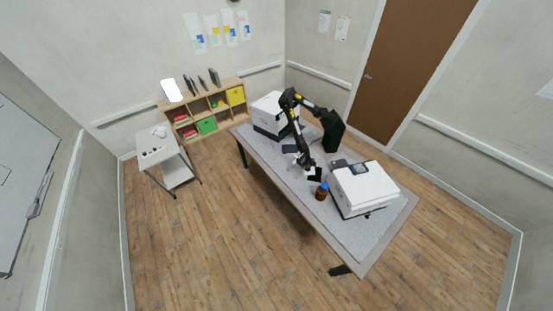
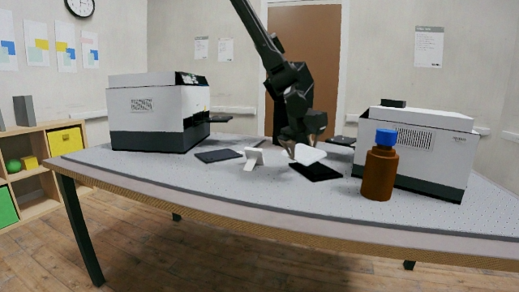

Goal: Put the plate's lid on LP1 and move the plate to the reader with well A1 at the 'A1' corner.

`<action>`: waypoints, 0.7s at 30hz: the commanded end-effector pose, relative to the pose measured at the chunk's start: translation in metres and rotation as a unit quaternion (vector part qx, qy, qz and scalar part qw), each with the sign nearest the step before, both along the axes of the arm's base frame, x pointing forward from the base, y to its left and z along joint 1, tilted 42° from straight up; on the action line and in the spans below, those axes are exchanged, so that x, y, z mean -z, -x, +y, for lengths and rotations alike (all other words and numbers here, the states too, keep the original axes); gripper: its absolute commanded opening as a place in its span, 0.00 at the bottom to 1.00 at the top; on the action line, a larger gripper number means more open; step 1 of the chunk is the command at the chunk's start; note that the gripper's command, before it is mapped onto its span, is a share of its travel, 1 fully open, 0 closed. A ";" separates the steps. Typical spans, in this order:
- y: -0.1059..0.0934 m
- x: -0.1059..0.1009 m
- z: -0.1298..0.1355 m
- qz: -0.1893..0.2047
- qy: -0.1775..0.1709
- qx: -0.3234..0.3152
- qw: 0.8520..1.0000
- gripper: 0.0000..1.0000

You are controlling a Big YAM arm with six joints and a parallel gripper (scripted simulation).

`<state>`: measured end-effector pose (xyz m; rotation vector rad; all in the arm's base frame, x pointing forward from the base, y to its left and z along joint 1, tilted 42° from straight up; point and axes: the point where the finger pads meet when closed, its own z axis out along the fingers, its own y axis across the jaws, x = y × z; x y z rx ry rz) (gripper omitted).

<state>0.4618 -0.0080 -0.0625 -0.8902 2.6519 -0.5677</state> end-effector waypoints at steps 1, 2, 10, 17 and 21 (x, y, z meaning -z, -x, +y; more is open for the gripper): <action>-0.015 -0.022 -0.011 -0.029 -0.015 0.032 0.999 0.86; -0.019 -0.026 -0.012 -0.035 -0.018 0.036 0.999 0.86; -0.018 -0.026 -0.015 -0.037 -0.029 0.050 0.998 0.86; -0.026 -0.042 -0.036 -0.064 -0.050 0.092 0.992 0.86; -0.040 -0.058 -0.036 -0.088 -0.063 0.103 0.989 0.86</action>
